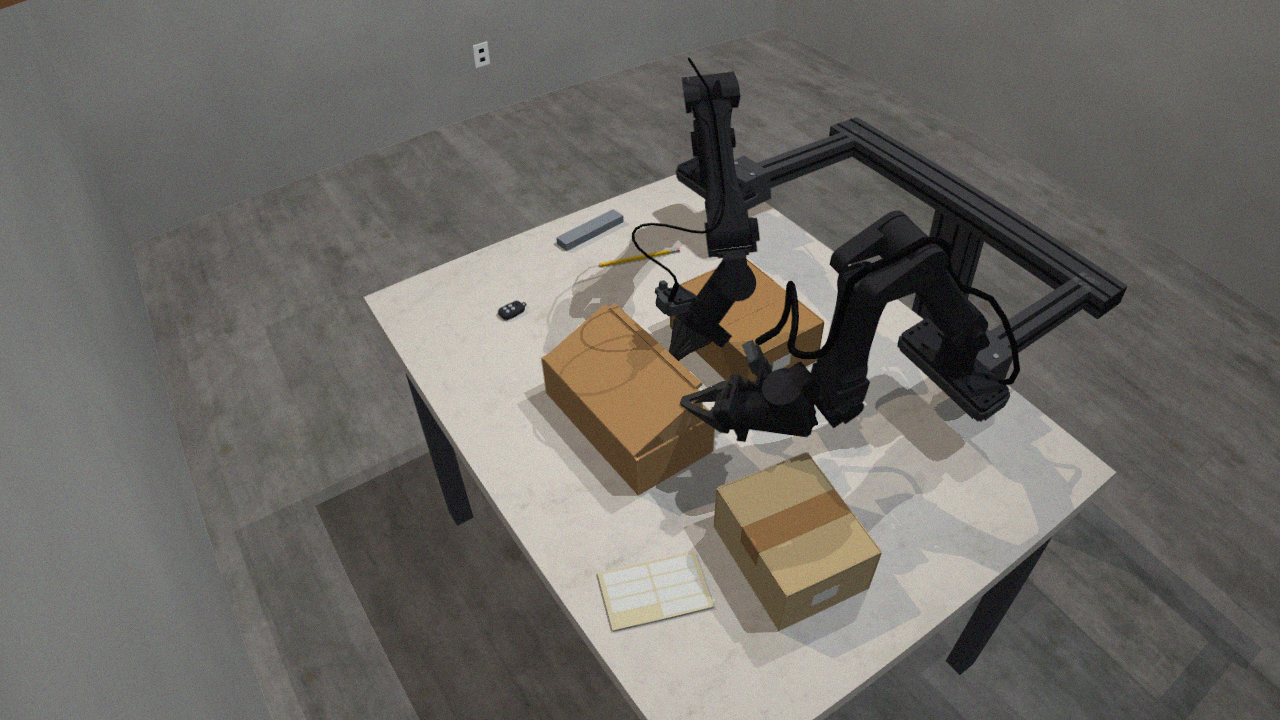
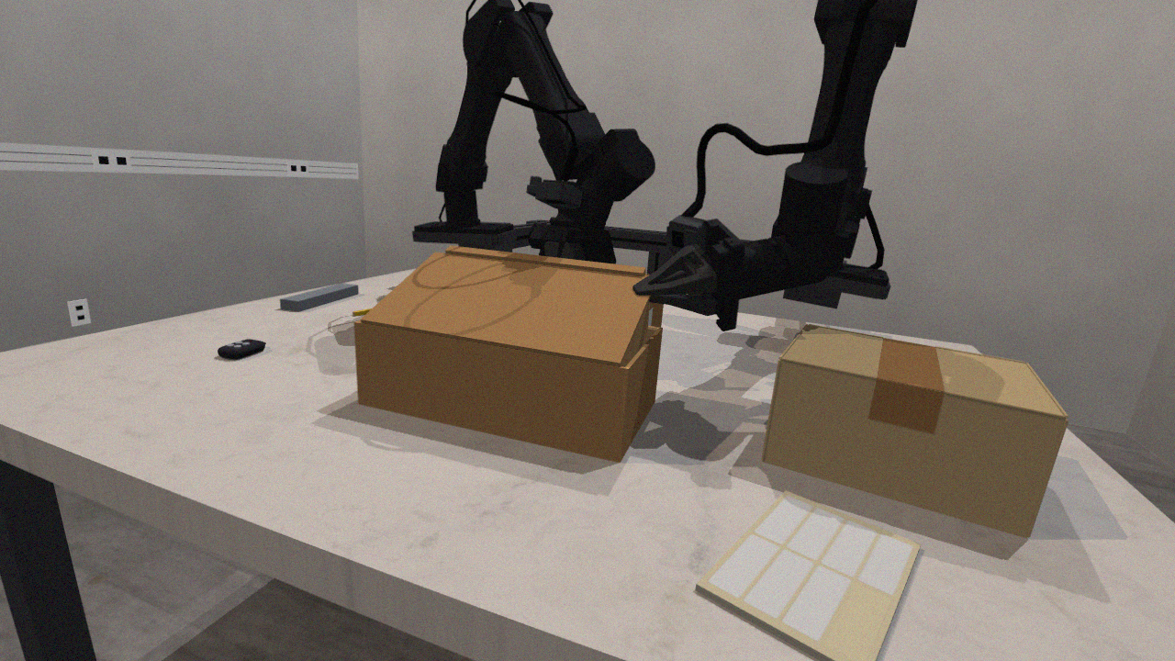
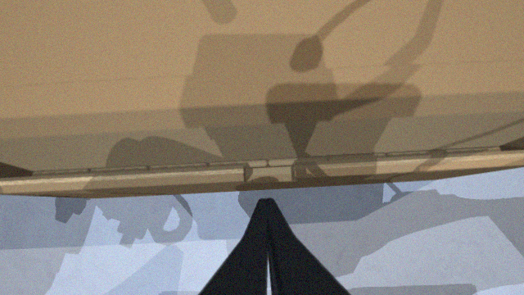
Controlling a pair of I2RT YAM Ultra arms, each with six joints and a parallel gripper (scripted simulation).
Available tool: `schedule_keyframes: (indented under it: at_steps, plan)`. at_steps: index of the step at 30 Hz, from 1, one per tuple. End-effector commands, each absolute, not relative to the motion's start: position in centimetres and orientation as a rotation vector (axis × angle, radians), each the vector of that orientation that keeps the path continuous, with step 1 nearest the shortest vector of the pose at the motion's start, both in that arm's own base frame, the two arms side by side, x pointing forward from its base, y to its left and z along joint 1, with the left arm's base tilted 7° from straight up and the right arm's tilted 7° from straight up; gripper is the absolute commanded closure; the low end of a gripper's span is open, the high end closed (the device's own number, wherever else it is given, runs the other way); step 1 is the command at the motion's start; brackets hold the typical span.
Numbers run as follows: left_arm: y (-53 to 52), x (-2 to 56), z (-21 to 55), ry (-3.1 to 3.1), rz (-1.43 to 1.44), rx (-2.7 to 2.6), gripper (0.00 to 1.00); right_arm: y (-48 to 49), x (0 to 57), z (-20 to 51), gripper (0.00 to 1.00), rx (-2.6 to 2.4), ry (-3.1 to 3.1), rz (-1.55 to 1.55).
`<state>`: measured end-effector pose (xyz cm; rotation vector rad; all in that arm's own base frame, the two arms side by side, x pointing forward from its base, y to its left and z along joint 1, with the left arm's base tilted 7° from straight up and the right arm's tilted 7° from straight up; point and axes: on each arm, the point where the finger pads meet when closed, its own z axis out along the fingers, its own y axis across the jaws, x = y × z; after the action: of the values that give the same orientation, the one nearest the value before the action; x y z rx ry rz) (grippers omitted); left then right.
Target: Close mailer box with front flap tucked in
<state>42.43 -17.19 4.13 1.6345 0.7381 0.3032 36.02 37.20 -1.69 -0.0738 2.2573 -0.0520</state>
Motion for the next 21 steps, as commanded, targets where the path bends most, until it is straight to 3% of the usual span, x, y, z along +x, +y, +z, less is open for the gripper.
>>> schedule_keyframes:
  at_steps: [1, 18, 21]
  plan:
    - [-18.9, 39.8, 1.4, 0.762, 0.125, 1.674, 0.99, 37.8, 35.9, 1.1, 0.99, -0.030, 2.207, 0.002]
    - [-18.9, 39.8, 1.4, 0.762, 0.125, 1.674, 0.99, 36.9, 35.3, 0.0, 0.99, -0.049, 2.233, -0.047]
    - [-18.9, 39.8, 1.4, 0.762, 0.125, 1.674, 0.99, 38.7, 35.6, 2.5, 0.99, -0.027, 2.201, 0.018]
